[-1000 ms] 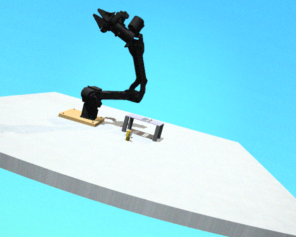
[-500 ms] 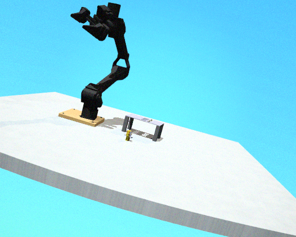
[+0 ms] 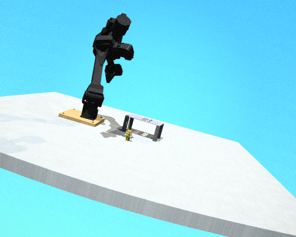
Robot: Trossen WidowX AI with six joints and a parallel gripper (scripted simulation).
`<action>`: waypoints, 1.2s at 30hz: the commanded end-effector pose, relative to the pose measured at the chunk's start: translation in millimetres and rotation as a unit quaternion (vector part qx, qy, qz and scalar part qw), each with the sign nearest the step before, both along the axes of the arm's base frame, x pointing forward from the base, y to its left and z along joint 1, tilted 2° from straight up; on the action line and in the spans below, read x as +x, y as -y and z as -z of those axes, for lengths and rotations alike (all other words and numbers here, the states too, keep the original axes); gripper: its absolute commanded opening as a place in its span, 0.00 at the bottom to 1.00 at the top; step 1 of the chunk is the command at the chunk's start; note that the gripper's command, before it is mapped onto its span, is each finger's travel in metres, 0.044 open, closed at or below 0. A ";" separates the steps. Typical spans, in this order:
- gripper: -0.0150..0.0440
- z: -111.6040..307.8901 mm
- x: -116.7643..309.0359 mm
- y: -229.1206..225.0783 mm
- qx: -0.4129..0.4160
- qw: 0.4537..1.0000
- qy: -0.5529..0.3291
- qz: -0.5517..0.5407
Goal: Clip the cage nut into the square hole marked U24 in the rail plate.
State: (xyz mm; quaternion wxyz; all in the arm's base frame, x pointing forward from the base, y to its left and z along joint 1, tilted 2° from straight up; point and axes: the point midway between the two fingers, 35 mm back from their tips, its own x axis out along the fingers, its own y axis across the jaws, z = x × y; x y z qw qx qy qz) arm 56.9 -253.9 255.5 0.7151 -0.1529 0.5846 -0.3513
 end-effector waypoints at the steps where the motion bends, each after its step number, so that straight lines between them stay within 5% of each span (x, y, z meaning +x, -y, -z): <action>1: 1.00 41.0 48.3 -7.0 0.086 0.981 -0.072 -0.155; 11: 1.00 132.6 138.5 -82.7 0.251 0.779 -0.241 -0.522; 18: 1.00 134.0 139.4 -84.5 0.253 0.774 -0.243 -0.527; 30: 0.47 134.0 139.4 -84.5 0.253 0.774 -0.243 -0.527; 36: 0.46 134.0 139.4 -84.5 0.253 0.774 -0.243 -0.527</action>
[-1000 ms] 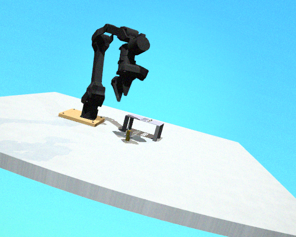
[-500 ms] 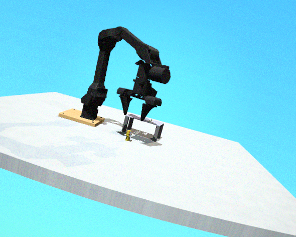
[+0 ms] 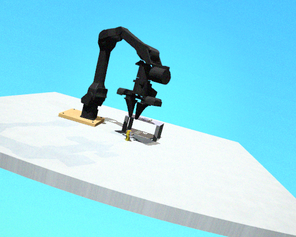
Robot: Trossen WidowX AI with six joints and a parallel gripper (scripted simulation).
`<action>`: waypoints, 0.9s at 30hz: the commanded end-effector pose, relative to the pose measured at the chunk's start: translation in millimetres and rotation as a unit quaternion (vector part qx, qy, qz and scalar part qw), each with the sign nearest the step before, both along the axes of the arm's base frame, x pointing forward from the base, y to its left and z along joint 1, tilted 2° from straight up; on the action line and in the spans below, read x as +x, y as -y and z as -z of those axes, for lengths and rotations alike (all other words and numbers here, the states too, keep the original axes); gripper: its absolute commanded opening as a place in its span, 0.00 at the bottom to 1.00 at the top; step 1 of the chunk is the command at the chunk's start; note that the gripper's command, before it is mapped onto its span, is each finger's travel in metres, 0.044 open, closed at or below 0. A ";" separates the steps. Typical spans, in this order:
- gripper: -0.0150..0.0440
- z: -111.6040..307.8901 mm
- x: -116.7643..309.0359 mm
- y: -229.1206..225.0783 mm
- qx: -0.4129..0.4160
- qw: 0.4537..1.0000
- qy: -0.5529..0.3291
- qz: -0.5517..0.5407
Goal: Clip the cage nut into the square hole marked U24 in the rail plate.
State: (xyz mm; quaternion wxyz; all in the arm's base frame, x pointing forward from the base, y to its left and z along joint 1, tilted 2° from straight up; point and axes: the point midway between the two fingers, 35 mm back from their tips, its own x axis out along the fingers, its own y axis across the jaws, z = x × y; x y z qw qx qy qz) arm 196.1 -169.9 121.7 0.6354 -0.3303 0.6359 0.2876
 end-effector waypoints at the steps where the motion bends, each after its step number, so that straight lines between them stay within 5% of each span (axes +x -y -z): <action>1: 0.46 0.2 0.3 -0.5 0.002 1.000 0.000 -0.003; 27: 0.46 56.2 1.6 2.3 0.002 1.000 0.000 -0.002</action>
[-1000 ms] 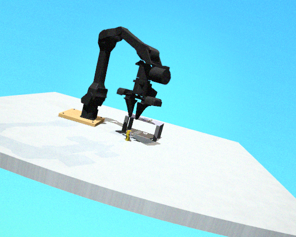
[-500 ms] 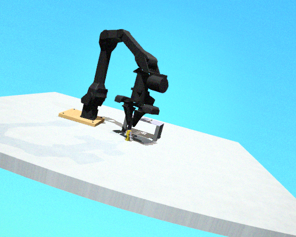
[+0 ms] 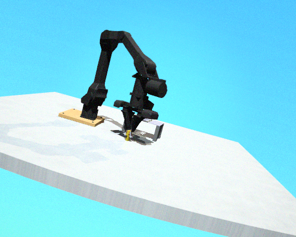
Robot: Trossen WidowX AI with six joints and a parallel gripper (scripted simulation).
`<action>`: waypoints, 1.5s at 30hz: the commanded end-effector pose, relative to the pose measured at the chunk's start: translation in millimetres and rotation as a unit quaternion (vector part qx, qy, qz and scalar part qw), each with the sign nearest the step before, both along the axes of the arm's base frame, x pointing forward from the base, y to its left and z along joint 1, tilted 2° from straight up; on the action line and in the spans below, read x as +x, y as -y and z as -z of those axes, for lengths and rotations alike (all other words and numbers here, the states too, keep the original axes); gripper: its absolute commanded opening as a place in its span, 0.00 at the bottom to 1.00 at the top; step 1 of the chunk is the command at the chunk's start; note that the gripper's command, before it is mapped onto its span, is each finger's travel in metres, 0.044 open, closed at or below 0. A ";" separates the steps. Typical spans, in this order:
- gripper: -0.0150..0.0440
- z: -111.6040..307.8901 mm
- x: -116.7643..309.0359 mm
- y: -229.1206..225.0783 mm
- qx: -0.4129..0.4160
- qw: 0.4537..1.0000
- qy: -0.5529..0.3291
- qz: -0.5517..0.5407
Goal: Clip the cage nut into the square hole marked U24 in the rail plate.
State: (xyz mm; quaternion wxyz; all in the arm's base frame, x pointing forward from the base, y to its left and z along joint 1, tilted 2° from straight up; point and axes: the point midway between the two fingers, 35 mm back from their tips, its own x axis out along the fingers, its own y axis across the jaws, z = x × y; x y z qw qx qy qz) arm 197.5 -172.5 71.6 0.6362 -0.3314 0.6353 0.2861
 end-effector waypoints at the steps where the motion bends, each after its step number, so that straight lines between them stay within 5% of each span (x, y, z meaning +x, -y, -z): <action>1: 0.46 6.9 0.2 -0.3 0.003 1.000 -0.002 -0.002; 42: 0.46 10.6 0.9 -0.4 0.003 1.000 -0.002 -0.002; 45: 0.32 10.2 0.3 -0.2 0.002 1.000 -0.003 -0.001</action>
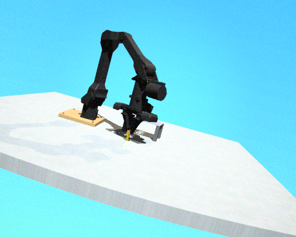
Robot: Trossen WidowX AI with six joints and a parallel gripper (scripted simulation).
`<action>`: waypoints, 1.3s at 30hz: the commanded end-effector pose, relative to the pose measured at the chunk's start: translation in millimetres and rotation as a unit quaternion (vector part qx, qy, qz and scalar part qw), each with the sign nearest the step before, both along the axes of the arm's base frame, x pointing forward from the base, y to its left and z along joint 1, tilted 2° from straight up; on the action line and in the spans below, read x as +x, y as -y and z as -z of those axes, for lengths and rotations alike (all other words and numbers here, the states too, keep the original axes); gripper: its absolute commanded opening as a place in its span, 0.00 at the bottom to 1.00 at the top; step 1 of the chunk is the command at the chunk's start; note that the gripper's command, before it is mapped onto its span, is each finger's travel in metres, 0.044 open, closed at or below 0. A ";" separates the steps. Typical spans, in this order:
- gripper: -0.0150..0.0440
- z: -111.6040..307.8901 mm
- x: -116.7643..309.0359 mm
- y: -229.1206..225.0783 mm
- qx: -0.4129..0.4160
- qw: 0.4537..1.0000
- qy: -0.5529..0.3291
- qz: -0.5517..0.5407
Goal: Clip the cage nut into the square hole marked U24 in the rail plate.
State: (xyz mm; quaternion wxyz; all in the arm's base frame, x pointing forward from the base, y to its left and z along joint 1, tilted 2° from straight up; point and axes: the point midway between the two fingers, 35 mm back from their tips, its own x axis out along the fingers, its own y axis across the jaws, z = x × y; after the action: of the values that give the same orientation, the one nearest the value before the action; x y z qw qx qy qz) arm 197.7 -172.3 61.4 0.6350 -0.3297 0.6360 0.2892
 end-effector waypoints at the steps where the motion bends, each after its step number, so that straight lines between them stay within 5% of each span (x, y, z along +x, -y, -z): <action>1: 0.32 0.0 0.0 0.0 0.000 1.000 0.000 0.000; 39: 0.32 -7.5 0.5 0.2 0.000 1.000 0.000 0.000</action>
State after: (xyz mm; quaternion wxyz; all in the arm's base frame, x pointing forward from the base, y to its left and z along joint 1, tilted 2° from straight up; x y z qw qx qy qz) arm 197.4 -172.0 62.0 0.6345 -0.3286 0.6365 0.2904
